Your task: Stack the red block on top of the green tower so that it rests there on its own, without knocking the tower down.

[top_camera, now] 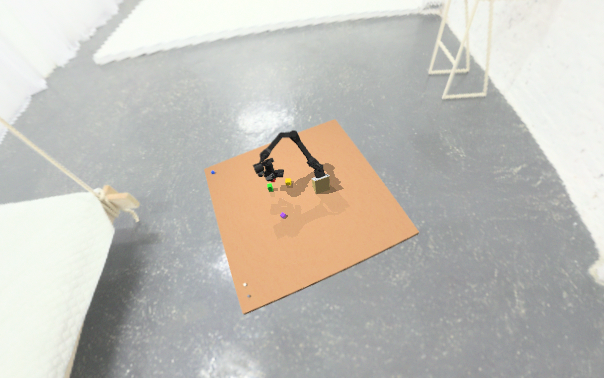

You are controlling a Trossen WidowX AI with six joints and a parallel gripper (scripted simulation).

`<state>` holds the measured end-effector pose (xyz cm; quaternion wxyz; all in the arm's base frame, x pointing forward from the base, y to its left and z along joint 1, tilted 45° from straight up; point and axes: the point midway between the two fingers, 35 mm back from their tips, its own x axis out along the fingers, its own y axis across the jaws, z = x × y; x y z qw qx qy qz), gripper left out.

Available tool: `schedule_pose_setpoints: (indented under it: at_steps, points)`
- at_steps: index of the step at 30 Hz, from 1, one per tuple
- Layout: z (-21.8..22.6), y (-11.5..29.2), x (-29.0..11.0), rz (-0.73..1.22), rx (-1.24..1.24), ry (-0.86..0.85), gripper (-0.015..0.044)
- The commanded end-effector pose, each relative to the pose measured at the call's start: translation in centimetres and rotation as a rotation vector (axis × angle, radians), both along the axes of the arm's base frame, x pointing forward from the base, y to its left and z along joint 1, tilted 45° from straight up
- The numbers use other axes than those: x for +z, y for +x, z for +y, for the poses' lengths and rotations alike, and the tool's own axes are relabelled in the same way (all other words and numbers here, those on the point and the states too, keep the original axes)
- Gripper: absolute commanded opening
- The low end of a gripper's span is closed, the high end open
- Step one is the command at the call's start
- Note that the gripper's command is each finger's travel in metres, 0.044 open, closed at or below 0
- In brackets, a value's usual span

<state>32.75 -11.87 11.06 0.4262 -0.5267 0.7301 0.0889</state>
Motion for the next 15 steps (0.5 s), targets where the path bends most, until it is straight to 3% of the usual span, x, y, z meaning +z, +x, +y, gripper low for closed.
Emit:
schedule_pose_setpoints:
  at_steps: [1, 15]
  points:
    - [-0.7, 1.3, 0.1, 0.011, 0.001, -0.004, 0.0]
    - [-2.5, 3.7, -0.1, 0.01, 0.001, -0.007, 0.0]
